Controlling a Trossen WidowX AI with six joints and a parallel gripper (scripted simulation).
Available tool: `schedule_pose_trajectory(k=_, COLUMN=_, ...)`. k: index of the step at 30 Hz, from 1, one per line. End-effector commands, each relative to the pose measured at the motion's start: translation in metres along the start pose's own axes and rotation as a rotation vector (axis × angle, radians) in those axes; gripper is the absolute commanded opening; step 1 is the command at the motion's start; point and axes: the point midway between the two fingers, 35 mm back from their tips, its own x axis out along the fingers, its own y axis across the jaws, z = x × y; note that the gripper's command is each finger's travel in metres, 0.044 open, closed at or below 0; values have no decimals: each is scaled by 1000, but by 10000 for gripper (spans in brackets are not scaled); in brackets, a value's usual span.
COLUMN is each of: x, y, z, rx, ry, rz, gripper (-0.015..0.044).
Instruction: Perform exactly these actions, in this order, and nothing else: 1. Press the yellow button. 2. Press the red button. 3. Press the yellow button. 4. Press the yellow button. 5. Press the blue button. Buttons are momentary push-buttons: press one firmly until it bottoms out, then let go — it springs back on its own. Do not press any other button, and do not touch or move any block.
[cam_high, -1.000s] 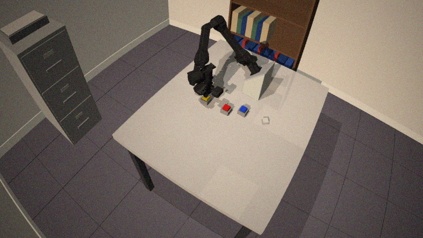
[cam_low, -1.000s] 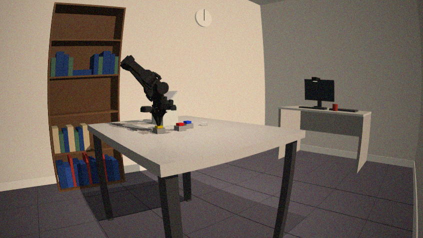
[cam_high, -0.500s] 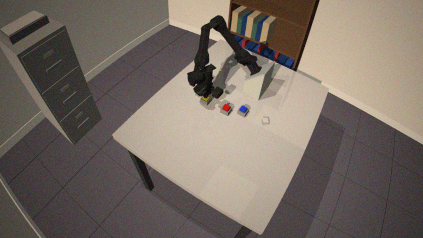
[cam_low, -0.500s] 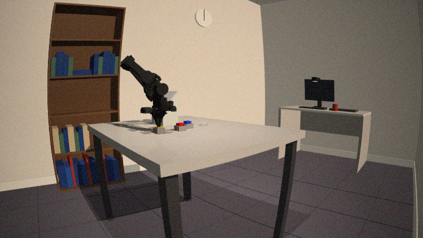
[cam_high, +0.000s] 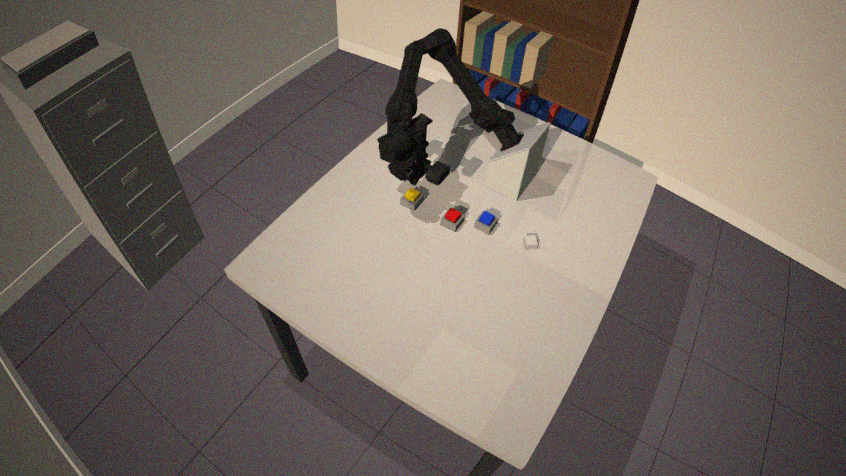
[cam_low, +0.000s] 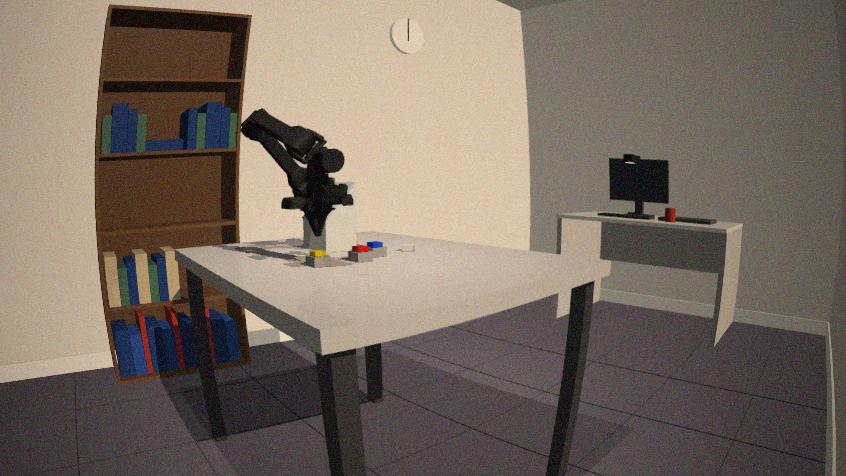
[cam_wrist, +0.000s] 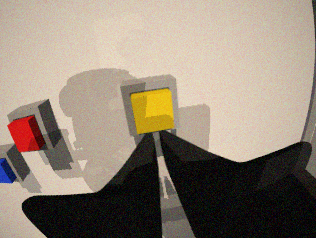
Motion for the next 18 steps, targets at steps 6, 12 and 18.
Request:
schedule_pose_trajectory(k=6, x=-51, y=-1, z=1, rx=3, ry=-12, rz=-5, gripper=20)
schedule_pose_trajectory(k=12, x=-54, y=83, z=7, rx=-4, ry=-21, rz=37, gripper=20)
schedule_pose_trajectory(k=18, x=-53, y=183, z=-24, rx=-4, ry=-12, rz=29, gripper=20)
